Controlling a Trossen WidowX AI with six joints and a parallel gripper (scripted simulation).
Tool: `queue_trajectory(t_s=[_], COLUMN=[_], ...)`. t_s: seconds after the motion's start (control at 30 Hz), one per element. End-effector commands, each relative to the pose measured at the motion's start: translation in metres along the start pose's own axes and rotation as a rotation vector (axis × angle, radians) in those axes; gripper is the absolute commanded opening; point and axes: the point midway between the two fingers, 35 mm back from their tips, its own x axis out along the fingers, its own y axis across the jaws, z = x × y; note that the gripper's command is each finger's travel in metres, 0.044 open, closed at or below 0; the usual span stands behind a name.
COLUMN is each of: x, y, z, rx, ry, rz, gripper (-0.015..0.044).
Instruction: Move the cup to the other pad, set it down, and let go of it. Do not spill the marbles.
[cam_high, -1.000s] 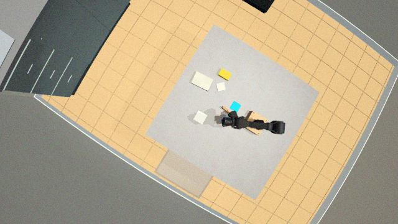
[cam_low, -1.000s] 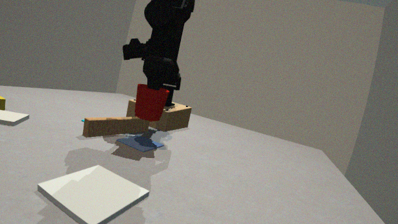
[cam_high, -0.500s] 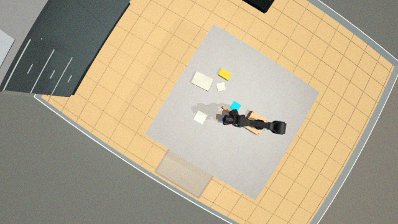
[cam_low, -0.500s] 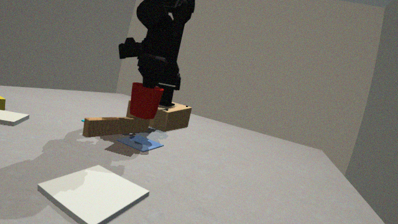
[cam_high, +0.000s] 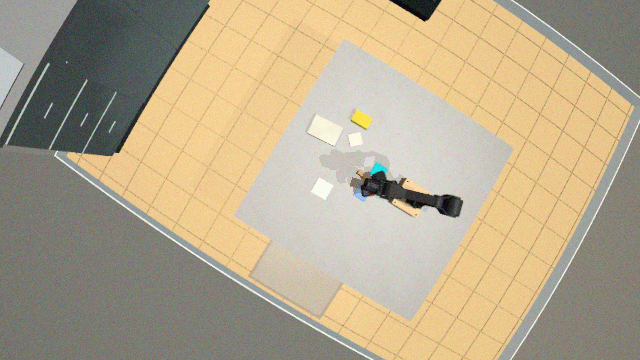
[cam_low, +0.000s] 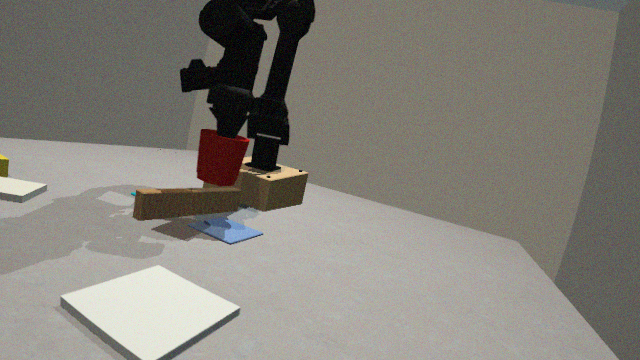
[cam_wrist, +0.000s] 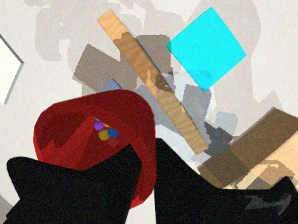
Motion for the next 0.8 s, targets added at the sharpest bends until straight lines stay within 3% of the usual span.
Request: queue_trajectory(t_s=[0.0, 0.77], x=[0.000, -0.001], y=[-0.005, -0.030], z=[0.003, 0.030], rx=[-0.002, -0.002], ry=[0.005, 0.002], rz=[-0.001, -0.004], gripper=[0.0000, 0.0000])
